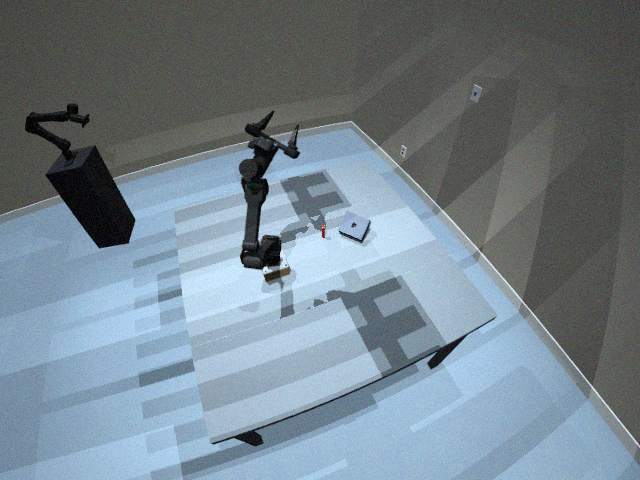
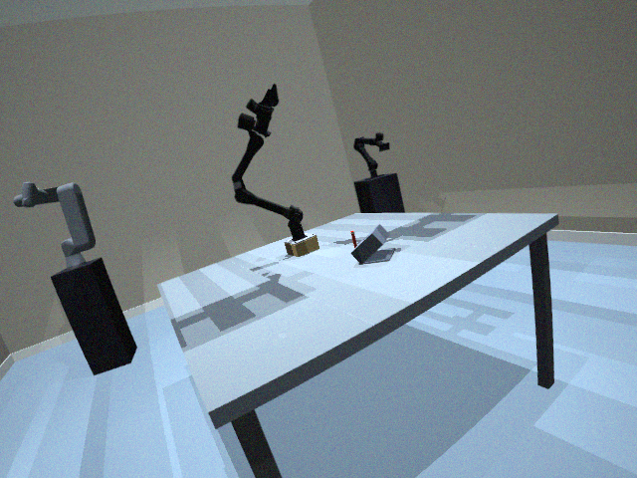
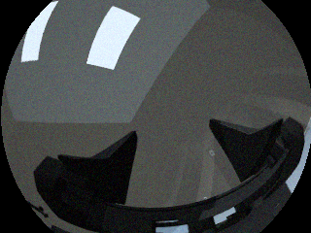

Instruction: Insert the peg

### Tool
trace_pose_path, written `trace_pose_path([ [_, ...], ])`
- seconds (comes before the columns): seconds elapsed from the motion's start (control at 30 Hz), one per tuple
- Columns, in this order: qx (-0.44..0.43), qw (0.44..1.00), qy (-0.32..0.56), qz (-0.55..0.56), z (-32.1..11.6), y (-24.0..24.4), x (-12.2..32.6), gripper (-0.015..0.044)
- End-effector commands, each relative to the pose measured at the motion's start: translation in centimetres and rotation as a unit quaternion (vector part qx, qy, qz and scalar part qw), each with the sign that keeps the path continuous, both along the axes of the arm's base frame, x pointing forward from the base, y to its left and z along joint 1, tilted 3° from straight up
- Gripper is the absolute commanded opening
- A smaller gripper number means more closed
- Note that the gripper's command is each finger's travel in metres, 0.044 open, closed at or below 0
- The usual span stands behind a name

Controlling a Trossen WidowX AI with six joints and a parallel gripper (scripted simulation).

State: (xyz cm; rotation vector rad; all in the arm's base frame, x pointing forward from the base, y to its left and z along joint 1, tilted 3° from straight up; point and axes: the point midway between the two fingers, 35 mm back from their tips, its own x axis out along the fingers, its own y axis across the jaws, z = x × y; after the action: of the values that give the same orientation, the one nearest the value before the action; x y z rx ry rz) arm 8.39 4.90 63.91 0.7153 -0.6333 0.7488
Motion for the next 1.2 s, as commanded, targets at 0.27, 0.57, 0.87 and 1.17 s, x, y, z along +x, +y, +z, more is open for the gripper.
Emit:
trace_pose_path([
  [0.27,-0.13,0.99,0.058,-0.006,-4.4,9.2,4.3,0.044],
  [0.57,-0.214,0.969,0.12,-0.01,-9.0,14.2,8.2,0.044],
  [0.87,-0.297,0.938,0.176,-0.01,-14.5,17.5,11.6,0.044],
  [1.17,-0.358,0.895,0.264,-0.014,-20.7,19.4,15.4,0.044],
])
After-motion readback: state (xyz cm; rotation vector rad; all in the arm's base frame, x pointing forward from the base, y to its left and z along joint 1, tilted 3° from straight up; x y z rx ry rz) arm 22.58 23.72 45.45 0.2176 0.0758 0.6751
